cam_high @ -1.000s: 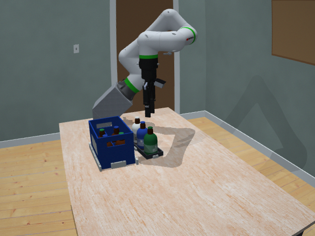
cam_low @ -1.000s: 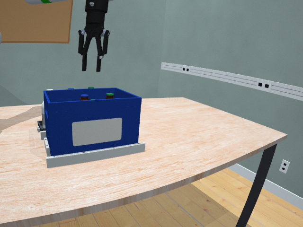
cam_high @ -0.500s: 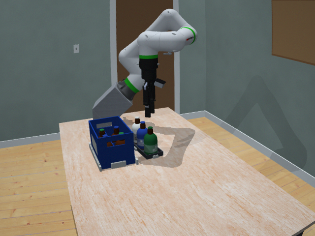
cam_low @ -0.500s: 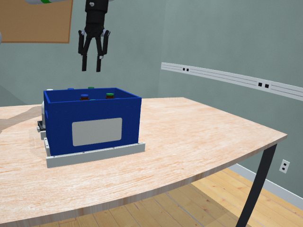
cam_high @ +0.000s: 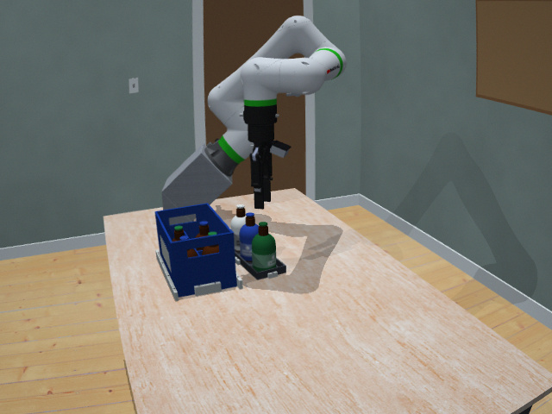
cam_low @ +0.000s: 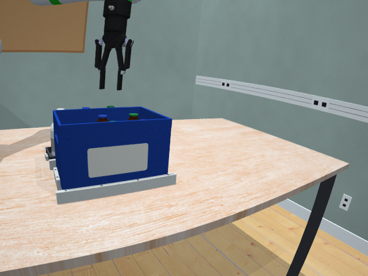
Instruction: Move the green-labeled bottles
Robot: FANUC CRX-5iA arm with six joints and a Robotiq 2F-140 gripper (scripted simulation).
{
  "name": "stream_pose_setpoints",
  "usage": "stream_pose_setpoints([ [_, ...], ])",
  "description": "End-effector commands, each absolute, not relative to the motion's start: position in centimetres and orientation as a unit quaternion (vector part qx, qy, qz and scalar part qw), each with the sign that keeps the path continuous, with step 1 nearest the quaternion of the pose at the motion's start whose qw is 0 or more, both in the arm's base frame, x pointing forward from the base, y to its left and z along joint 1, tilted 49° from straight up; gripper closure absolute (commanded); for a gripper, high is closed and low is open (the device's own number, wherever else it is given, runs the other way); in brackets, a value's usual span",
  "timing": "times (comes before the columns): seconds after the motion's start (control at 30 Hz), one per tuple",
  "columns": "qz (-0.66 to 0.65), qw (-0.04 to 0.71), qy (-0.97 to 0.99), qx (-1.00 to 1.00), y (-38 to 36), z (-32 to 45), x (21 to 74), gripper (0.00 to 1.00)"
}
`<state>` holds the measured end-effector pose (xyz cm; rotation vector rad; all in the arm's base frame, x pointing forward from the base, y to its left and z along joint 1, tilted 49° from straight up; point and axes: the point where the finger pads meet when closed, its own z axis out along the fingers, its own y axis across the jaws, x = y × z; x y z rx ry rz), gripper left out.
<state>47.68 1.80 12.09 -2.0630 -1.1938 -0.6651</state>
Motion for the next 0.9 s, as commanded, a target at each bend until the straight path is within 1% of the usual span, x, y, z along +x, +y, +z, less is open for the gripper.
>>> stream_pose_setpoints([
  [0.0, -0.254, 0.327, -0.456, -0.788, 1.9, 11.9, 47.7, 0.56],
  [0.87, -0.254, 0.327, -0.456, -0.788, 4.1, 10.0, 48.0, 0.56],
])
